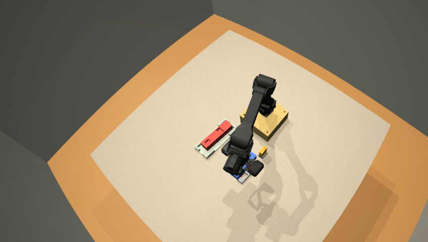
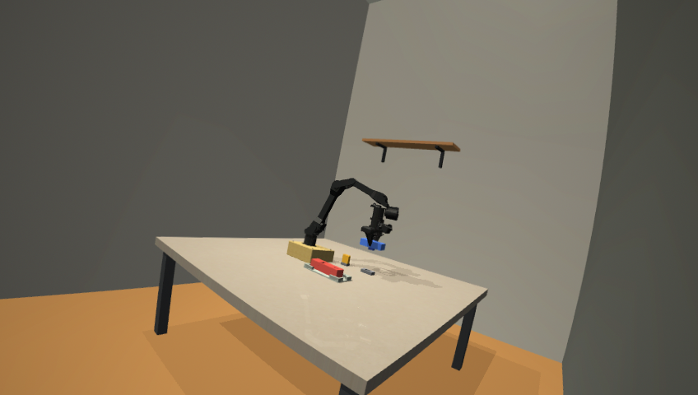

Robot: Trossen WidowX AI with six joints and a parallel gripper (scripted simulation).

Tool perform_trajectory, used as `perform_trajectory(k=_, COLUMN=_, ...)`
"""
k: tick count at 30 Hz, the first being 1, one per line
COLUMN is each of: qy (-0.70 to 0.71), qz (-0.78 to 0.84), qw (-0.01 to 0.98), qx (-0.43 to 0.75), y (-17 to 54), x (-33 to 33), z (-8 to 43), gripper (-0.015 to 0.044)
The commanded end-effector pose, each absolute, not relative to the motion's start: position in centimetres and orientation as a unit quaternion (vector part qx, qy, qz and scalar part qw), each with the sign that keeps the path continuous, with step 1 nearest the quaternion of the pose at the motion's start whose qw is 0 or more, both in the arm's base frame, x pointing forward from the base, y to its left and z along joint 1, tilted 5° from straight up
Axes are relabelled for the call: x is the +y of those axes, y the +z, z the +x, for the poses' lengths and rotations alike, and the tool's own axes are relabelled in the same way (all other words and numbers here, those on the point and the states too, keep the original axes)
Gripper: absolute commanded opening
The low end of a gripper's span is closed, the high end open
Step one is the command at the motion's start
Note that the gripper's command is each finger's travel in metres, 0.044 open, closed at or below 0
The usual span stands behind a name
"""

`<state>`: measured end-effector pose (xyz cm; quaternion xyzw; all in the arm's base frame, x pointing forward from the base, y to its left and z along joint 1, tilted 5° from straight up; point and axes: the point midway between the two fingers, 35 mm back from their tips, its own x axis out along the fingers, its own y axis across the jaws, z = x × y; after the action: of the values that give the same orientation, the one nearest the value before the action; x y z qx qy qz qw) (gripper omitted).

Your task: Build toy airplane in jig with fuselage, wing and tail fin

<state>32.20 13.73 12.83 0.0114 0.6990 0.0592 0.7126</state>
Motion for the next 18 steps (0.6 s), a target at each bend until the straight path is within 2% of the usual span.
perform_trajectory(k=1, qy=0.068, qz=-0.002, qw=0.714, qx=0.697, y=12.9, x=12.9, z=32.4, gripper=0.0)
perform_trajectory(k=18, qy=0.158, qz=-0.102, qw=0.707, qx=0.682, y=11.7, x=7.5, z=32.6, gripper=0.0)
